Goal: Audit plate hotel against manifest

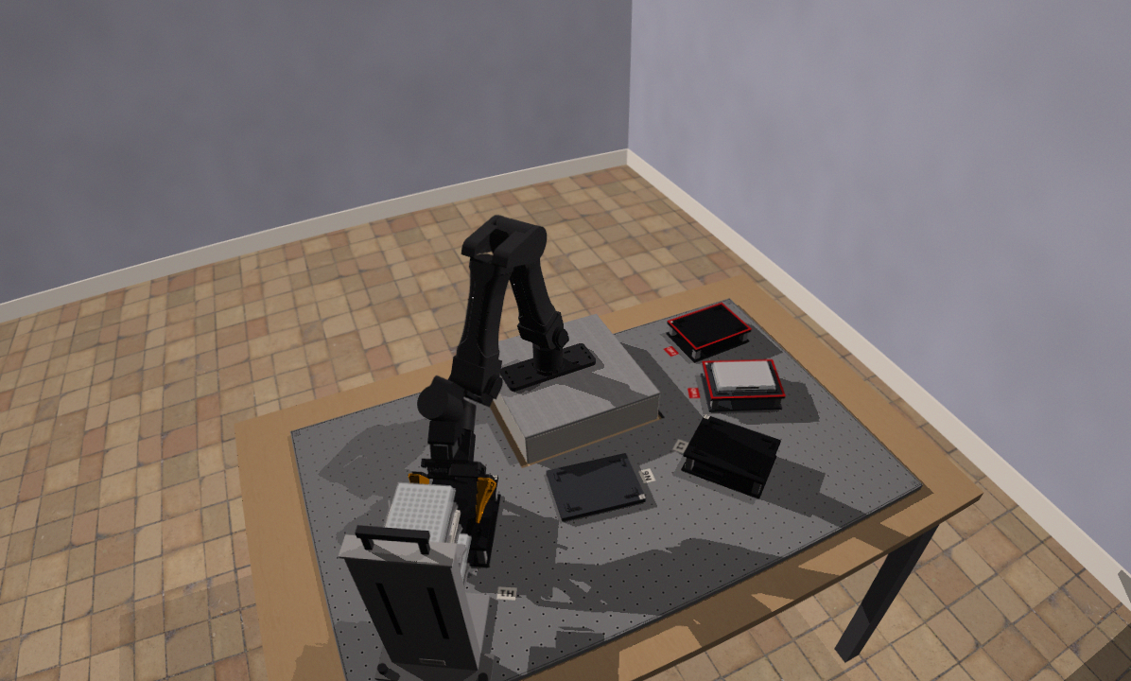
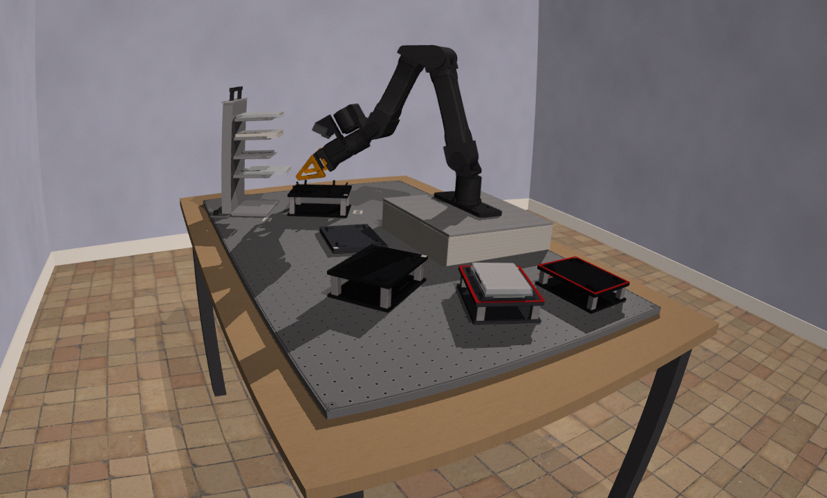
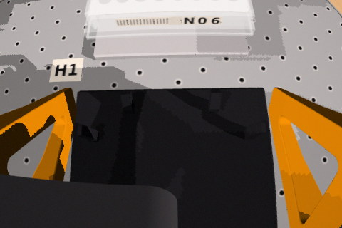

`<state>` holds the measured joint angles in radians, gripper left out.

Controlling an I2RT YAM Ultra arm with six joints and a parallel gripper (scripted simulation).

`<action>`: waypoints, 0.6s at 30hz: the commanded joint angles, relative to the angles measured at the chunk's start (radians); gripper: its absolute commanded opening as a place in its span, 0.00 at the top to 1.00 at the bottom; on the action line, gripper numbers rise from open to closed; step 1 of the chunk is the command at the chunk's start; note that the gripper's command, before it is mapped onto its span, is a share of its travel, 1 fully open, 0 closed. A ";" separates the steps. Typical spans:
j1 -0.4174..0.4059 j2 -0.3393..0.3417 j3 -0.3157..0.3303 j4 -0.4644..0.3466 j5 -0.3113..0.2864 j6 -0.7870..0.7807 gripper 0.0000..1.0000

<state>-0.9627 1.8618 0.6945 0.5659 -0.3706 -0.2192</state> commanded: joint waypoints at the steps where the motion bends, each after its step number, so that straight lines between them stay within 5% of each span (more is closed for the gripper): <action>1: -0.012 -0.041 -0.018 0.028 -0.019 -0.013 0.00; 18: -0.050 -0.110 -0.109 0.040 -0.051 -0.035 0.00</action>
<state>-1.0019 1.7874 0.5983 0.5808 -0.4023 -0.2420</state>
